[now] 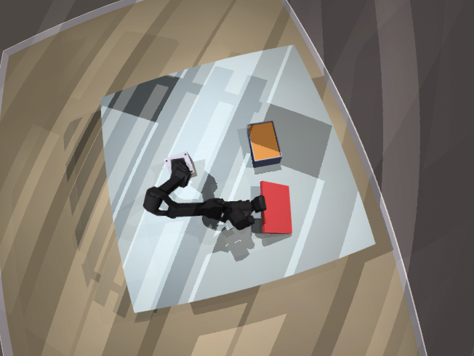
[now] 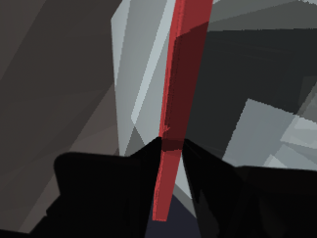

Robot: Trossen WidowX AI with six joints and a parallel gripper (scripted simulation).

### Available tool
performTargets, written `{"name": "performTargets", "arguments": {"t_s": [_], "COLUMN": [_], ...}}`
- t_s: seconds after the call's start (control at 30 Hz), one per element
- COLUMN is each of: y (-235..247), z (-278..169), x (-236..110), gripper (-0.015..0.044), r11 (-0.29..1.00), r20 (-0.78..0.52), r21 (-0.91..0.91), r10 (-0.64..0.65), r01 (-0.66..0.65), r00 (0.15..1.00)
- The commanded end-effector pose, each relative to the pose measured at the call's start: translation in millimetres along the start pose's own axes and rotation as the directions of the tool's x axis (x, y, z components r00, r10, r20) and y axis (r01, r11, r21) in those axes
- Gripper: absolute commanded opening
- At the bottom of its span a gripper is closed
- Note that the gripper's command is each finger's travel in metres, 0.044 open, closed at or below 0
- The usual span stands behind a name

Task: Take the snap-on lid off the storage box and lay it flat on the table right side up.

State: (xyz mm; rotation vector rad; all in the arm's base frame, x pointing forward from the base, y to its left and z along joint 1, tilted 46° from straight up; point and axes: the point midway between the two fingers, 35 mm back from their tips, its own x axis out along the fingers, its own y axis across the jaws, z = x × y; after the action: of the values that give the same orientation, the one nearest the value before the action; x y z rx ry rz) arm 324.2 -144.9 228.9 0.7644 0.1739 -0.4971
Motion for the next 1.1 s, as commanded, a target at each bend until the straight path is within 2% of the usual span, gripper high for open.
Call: {"name": "performTargets", "arguments": {"t_s": [0.0,1.07], "y": [-11,-31], "z": [-7,-7], "x": [6,22], "gripper": [0.0,0.0], "r11": [1.0,1.0], "r20": [-0.019,-0.018], "r21": [-0.009,-0.01], "r10": [-0.026,-0.027], "r01": [0.026,0.026], "r00": [0.999,0.999]}}
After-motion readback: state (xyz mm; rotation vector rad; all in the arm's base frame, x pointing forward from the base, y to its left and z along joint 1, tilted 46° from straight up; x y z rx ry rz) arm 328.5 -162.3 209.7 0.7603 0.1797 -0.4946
